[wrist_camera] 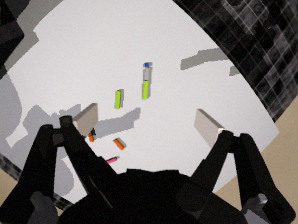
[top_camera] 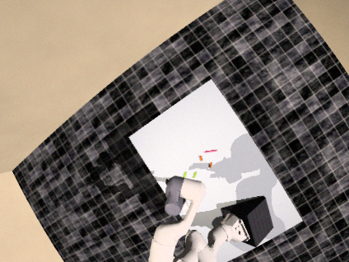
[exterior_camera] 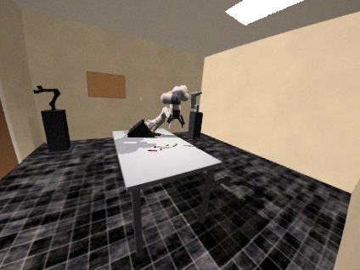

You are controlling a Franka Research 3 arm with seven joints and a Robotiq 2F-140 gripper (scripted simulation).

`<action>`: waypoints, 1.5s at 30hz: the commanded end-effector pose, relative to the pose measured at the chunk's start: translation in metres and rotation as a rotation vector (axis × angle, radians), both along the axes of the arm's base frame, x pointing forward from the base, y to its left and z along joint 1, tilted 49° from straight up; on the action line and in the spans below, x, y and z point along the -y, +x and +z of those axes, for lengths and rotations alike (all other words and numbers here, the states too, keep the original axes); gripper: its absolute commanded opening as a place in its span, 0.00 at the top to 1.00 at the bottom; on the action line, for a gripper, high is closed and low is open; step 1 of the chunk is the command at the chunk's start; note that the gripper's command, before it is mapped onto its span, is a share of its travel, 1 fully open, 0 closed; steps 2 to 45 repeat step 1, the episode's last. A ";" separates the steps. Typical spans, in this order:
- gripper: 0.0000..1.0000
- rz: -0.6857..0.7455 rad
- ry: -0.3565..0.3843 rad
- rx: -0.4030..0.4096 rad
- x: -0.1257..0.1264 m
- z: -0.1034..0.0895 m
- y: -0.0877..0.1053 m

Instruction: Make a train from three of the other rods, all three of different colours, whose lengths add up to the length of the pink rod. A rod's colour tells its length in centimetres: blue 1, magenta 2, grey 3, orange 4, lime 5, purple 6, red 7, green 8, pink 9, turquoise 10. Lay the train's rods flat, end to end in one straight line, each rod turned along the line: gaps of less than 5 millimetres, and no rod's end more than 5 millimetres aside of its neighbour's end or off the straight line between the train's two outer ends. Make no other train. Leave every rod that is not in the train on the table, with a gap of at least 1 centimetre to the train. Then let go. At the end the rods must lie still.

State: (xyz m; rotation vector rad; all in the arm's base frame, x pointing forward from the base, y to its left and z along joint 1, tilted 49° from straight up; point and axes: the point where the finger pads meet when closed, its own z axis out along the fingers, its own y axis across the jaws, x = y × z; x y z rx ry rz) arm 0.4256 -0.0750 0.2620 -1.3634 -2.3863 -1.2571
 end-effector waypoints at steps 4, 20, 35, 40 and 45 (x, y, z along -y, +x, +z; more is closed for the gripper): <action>0.00 -0.002 -0.001 -0.005 0.001 0.001 -0.001; 0.00 -0.002 -0.001 -0.005 0.001 0.001 -0.001; 0.00 -0.002 -0.001 -0.005 0.001 0.001 -0.001; 0.00 -0.002 -0.001 -0.005 0.001 0.001 -0.001; 0.00 -0.002 -0.001 -0.005 0.001 0.001 -0.001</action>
